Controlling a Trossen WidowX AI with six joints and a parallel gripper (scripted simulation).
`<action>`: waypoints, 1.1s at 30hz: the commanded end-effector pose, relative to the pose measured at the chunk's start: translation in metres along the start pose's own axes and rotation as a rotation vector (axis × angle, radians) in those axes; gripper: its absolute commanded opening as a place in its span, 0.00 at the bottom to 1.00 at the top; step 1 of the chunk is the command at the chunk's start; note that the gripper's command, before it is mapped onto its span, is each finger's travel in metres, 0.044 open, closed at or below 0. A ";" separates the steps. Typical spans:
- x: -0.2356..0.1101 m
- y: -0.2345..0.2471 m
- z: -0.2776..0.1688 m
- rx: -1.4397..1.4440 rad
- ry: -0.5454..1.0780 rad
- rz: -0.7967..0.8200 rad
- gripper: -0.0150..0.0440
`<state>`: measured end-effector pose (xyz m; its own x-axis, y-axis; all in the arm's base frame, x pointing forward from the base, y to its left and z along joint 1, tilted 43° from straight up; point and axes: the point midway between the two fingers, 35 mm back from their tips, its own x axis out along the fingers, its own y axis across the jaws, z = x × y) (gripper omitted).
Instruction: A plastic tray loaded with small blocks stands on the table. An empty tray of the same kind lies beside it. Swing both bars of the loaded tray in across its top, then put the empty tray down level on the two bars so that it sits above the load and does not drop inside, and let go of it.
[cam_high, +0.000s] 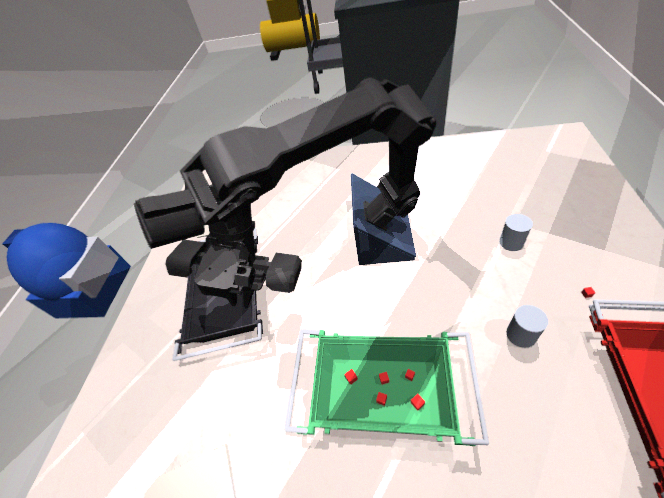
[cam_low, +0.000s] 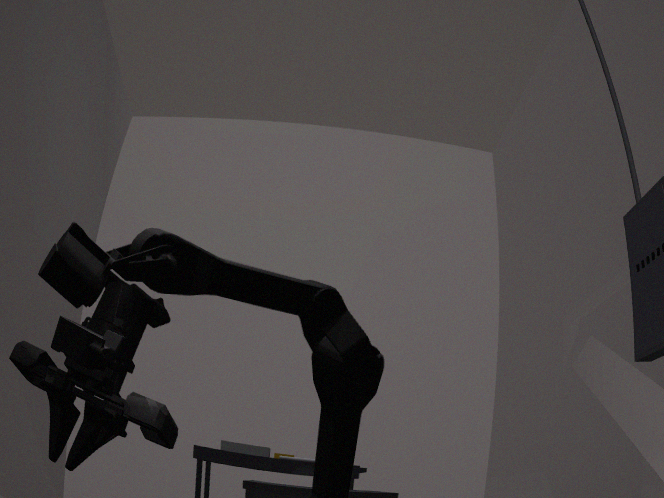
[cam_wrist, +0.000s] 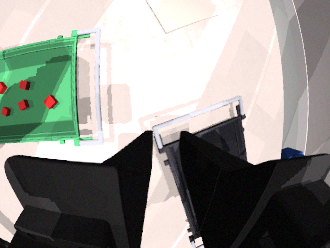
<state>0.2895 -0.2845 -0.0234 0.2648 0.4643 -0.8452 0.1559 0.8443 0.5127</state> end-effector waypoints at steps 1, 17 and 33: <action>0.036 0.018 0.031 -0.016 0.060 0.064 0.39; 0.144 0.088 0.080 -0.027 0.257 0.192 0.39; 0.188 0.096 0.071 -0.045 0.256 0.194 0.39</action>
<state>0.4220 -0.1428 -0.1152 0.0378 0.6602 -0.7502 0.0801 0.7463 0.6608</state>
